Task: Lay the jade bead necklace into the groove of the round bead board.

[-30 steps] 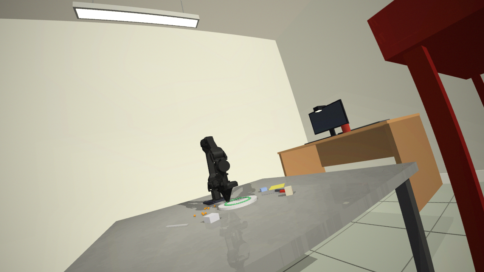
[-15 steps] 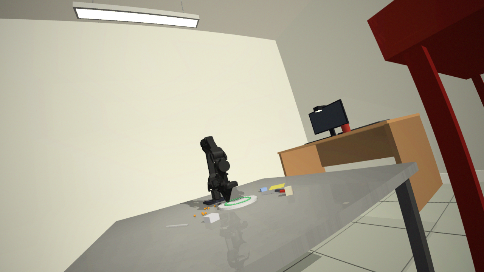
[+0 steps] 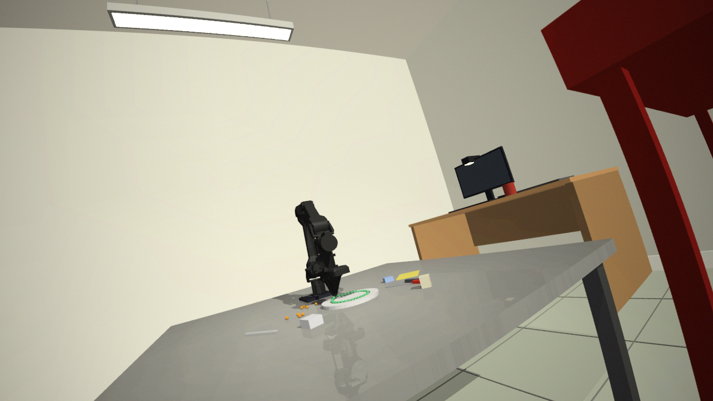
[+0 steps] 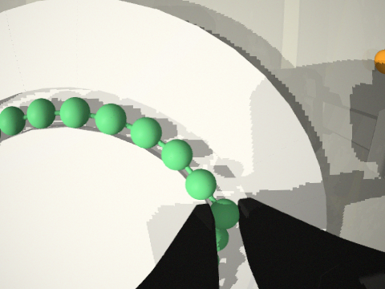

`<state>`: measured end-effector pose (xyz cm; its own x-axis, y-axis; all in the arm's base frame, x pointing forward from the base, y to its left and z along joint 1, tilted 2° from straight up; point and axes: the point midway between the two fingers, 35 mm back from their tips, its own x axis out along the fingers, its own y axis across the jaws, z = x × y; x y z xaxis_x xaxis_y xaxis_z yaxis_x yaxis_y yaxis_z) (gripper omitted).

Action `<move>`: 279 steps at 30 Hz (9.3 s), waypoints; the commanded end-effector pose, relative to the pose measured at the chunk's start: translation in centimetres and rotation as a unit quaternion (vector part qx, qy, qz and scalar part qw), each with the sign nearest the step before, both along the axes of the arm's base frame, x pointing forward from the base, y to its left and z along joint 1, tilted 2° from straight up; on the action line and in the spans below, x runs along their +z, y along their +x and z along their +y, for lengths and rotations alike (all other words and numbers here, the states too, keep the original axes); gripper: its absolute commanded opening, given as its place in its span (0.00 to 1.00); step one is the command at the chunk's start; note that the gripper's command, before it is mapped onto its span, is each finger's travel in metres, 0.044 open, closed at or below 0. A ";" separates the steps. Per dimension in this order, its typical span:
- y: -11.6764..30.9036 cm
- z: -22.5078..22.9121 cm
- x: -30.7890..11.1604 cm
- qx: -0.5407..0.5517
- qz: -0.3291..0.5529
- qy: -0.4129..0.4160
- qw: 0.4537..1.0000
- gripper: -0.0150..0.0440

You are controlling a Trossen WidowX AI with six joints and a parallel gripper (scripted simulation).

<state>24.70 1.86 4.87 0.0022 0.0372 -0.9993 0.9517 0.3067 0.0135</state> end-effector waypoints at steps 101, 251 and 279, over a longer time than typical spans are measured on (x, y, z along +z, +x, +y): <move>-0.1 1.0 3.2 0.983 -0.036 -0.001 0.179 0.46; -0.7 2.0 3.2 0.972 -0.036 -0.001 0.233 0.60; -0.6 2.2 -0.1 0.972 -0.037 -0.001 0.233 0.46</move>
